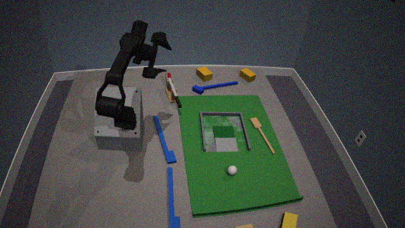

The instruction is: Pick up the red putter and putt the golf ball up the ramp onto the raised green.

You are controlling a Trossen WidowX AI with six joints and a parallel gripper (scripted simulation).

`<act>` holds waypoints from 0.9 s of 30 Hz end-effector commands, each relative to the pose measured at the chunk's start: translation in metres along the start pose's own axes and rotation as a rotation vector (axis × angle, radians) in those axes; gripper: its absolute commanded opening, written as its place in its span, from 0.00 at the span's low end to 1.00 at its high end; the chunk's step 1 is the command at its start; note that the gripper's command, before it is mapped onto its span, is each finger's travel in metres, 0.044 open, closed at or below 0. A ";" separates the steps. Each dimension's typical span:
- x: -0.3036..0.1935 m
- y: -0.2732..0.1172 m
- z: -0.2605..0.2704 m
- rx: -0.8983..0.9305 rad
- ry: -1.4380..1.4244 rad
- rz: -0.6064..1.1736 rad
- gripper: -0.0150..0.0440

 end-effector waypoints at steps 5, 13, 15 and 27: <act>0.010 0.064 -0.007 0.193 0.209 -0.143 1.00; 0.033 0.177 0.003 0.505 0.536 -0.297 1.00; 0.042 0.204 0.012 0.587 0.621 -0.332 1.00; 0.072 0.275 0.058 0.823 0.857 -0.415 1.00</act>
Point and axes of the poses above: the point midway between the two fingers, 35 mm back from their tips, its own y axis out along the fingers, its own z axis across the jaws, x = y × z, the point moved 7 cm from there along -y, back along the fingers, and after that the axes turned 9 degrees about -y, right-handed, at the moved point
